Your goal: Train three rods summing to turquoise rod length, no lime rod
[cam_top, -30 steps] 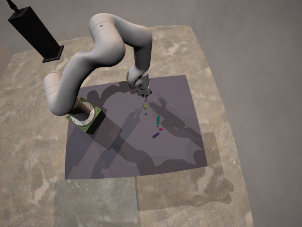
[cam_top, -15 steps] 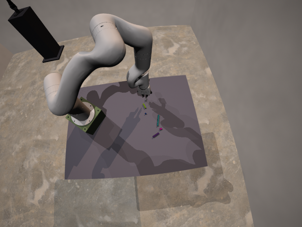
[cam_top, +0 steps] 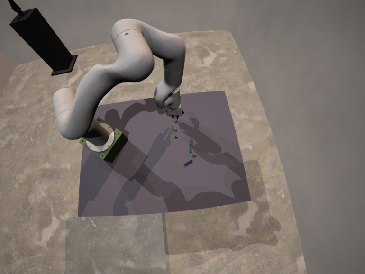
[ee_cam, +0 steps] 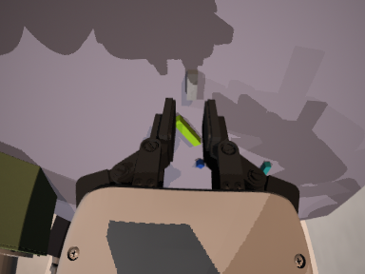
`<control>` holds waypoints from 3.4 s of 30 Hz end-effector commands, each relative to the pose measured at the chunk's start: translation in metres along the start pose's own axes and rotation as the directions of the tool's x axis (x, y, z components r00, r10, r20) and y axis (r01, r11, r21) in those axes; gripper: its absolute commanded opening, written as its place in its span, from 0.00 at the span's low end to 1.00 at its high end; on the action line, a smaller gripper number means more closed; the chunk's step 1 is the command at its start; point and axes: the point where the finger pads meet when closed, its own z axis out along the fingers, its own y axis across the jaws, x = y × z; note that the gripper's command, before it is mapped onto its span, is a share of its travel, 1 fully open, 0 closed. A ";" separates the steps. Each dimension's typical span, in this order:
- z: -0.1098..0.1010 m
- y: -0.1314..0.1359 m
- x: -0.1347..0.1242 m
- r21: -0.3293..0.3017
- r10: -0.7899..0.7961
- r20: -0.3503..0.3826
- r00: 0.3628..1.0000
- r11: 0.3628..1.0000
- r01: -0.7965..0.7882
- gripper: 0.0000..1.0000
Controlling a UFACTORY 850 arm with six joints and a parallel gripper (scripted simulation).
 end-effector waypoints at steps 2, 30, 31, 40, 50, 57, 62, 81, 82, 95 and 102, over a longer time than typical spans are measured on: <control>0.004 0.001 0.001 -0.003 0.000 -0.002 1.000 1.000 0.000 0.24; 0.035 0.002 0.001 -0.003 0.000 -0.002 1.000 1.000 0.000 0.24; 0.035 0.002 0.001 -0.003 0.000 -0.002 1.000 1.000 0.000 0.24; 0.035 0.002 0.001 -0.003 0.000 -0.002 1.000 1.000 0.000 0.24; 0.035 0.002 0.001 -0.003 0.000 -0.002 1.000 1.000 0.000 0.24; 0.035 0.002 0.001 -0.003 0.000 -0.002 1.000 1.000 0.000 0.24; 0.035 0.002 0.001 -0.003 0.000 -0.002 1.000 1.000 0.000 0.24; 0.035 0.002 0.002 -0.003 0.000 -0.002 1.000 1.000 0.000 0.24; 0.035 0.002 0.002 -0.003 0.000 -0.002 1.000 1.000 0.000 0.24; 0.035 0.003 0.002 -0.003 0.000 -0.002 1.000 1.000 0.000 0.24; 0.035 0.003 0.002 -0.003 0.000 -0.002 1.000 1.000 0.000 0.24</control>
